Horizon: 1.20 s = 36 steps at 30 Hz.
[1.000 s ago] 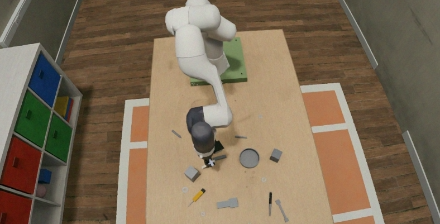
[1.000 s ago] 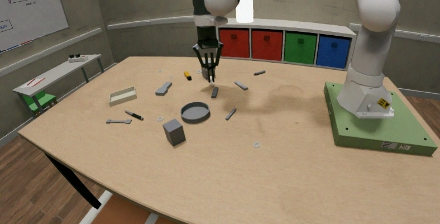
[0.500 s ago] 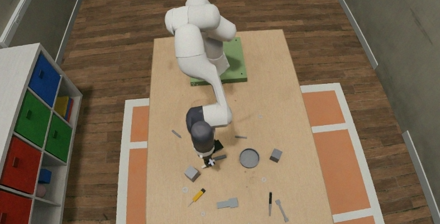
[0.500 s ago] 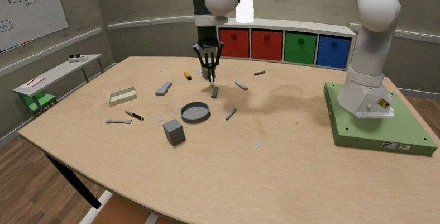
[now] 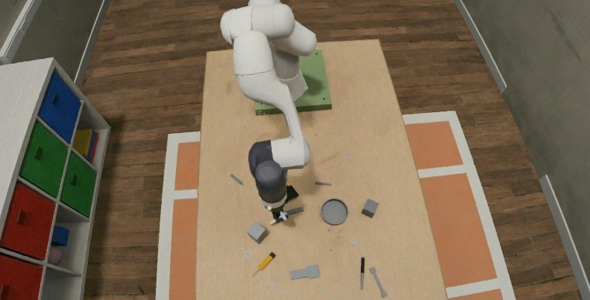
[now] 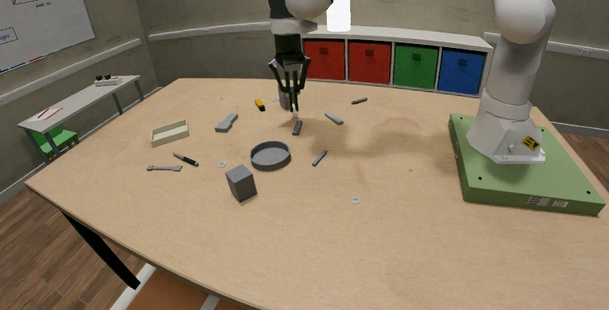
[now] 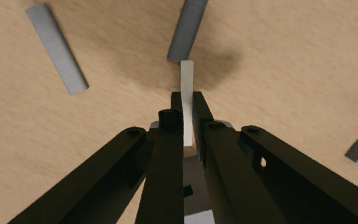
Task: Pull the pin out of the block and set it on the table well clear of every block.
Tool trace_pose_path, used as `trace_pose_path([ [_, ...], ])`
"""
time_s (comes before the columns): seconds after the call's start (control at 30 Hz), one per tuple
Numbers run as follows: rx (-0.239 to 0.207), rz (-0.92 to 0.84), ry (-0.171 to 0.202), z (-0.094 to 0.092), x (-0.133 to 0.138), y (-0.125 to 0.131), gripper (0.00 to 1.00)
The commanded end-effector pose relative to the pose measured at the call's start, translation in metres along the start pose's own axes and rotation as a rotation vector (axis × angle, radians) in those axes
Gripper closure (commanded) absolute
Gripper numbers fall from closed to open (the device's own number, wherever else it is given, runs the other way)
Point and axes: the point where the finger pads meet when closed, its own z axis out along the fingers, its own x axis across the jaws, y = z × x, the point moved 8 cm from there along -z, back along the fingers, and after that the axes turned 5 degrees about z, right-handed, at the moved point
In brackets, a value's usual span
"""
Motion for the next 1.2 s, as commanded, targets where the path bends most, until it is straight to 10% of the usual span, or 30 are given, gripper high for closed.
trace_pose_path([
  [0.0, 0.001, -0.048, -0.003, -0.0012, -0.0024, 0.0, 0.9],
  [1.17, 0.002, -0.112, -0.003, -0.0066, -0.008, 0.0006, 0.9],
])
